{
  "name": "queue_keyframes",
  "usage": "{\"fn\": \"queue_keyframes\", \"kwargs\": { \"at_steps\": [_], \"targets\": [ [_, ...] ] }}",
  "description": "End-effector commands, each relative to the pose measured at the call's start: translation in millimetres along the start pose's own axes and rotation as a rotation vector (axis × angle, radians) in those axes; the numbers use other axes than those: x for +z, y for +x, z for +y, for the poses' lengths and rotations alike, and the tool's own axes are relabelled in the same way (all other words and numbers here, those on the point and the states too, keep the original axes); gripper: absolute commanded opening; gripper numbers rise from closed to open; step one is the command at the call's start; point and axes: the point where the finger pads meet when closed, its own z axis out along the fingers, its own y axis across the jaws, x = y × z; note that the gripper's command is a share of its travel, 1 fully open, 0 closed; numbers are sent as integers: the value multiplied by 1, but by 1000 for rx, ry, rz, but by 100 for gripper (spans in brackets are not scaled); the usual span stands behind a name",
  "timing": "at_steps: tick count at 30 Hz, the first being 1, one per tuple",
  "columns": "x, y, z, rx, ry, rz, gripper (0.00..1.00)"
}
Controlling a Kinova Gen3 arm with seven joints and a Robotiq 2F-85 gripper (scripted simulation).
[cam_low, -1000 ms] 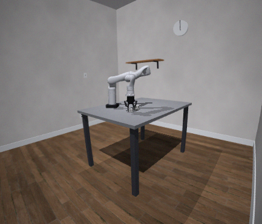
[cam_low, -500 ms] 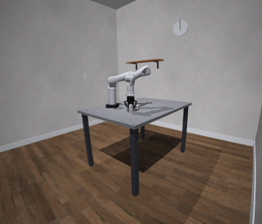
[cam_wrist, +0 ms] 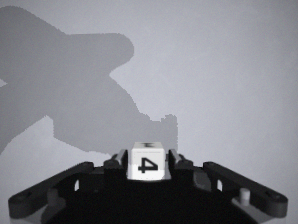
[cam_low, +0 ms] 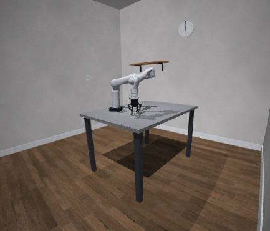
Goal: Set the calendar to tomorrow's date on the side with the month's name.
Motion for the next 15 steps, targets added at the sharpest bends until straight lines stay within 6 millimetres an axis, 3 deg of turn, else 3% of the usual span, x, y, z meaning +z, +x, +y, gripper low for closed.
{"fn": "queue_keyframes", "kwargs": {
  "at_steps": [1,4,5,15],
  "targets": [
    [0,0,0,0,1,1,48],
    [0,0,0,0,1,1,48],
    [0,0,0,0,1,1,28],
    [0,0,0,0,1,1,28]
  ]
}}
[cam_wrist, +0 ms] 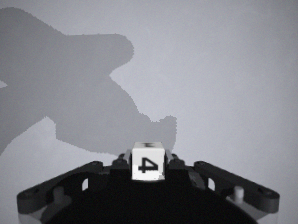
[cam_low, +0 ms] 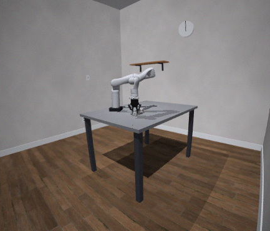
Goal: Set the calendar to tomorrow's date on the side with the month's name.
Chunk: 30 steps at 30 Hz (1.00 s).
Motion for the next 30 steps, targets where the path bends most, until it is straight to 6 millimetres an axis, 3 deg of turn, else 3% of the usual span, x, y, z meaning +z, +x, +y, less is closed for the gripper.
{"fn": "queue_keyframes", "kwargs": {
  "at_steps": [1,25,30],
  "targets": [
    [0,0,0,0,1,0,28],
    [0,0,0,0,1,0,28],
    [-9,0,0,0,1,0,28]
  ]
}}
